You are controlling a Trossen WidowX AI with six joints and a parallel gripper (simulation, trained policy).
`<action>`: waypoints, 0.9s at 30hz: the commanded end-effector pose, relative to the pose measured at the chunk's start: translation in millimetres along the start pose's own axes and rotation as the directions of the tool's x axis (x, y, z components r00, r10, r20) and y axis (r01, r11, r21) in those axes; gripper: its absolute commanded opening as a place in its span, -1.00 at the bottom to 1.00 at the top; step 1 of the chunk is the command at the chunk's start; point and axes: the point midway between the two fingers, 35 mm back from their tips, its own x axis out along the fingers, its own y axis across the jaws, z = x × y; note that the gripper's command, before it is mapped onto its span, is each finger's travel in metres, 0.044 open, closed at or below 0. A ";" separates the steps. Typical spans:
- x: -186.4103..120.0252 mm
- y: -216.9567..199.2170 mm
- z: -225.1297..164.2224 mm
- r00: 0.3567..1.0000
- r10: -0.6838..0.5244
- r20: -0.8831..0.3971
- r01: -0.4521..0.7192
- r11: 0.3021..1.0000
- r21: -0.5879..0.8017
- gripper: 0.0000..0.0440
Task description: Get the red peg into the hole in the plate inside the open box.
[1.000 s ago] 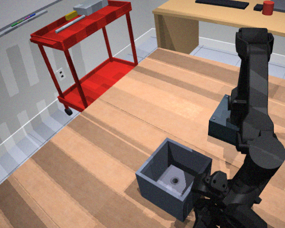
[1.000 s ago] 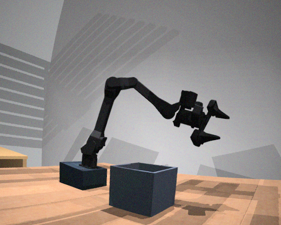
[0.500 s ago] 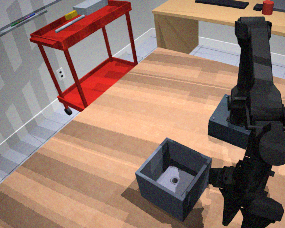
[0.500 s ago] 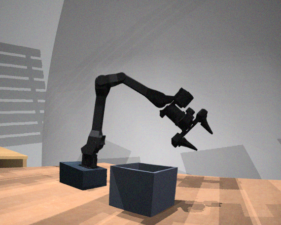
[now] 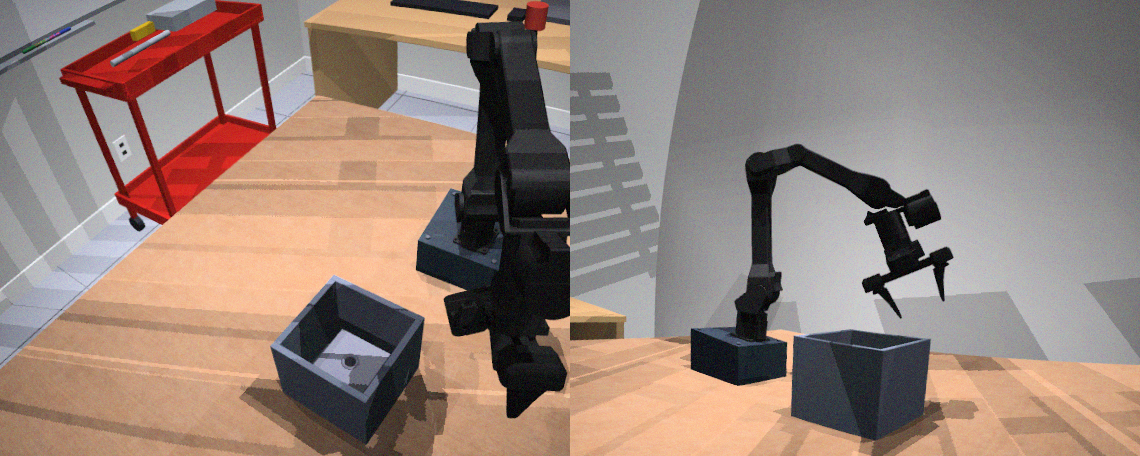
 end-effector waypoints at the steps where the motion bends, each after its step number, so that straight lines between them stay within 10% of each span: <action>1: -1.7 -24.4 -9.2 0.995 -0.086 -0.044 0.087 0.996 0.031 1.00; 27: -7.6 -152.0 -42.0 0.818 -0.558 -0.141 0.573 0.812 0.107 1.00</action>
